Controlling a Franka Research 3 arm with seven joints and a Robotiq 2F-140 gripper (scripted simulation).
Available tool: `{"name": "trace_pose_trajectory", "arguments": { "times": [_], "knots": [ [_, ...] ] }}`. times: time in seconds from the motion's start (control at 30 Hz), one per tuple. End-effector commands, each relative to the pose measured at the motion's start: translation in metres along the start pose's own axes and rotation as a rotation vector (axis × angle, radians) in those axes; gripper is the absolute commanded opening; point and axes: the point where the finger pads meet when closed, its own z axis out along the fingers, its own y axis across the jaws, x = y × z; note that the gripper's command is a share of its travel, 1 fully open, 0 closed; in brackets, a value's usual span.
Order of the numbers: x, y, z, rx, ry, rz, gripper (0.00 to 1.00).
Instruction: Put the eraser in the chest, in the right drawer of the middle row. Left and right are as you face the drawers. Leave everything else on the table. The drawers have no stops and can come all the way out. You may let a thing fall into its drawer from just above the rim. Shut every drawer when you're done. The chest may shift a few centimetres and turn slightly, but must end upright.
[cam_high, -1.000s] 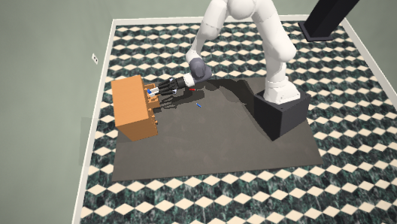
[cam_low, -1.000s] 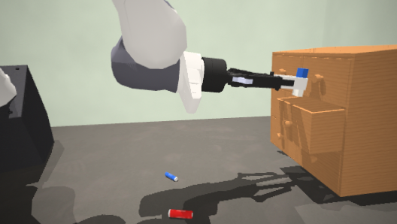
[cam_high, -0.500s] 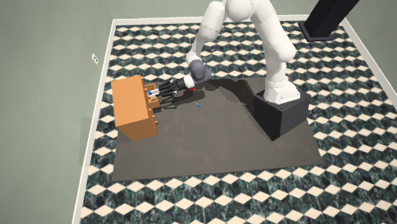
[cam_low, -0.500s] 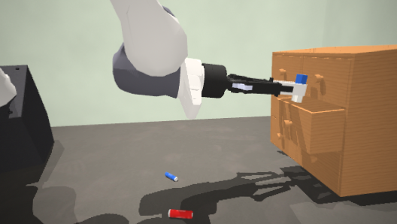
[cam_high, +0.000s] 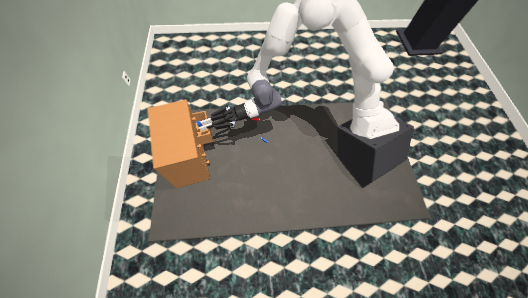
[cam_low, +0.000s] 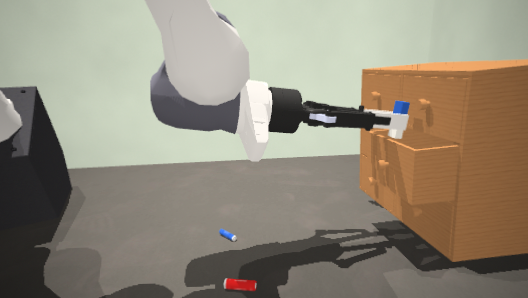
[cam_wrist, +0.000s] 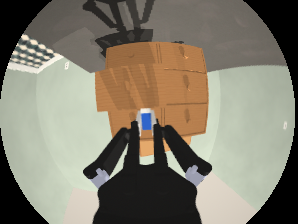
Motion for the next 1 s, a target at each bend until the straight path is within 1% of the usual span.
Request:
{"name": "trace_pose_trajectory", "arguments": {
  "times": [0.0, 0.3, 0.4, 0.63, 0.67, 0.97],
  "knots": [
    [-0.0006, -0.0025, 0.0007, 0.004, -0.003, -0.006, 0.2],
    [-0.0006, -0.0025, 0.0007, 0.004, -0.003, -0.006, 0.2],
    [-0.0006, -0.0025, 0.0007, 0.004, -0.003, -0.006, 0.24],
    [-0.0006, -0.0025, 0.0007, 0.004, -0.003, -0.006, 0.31],
    [-0.0006, -0.0025, 0.0007, 0.004, -0.003, -0.006, 1.0],
    [-0.0006, -0.0025, 0.0007, 0.004, -0.003, -0.006, 1.0]
  ]
}}
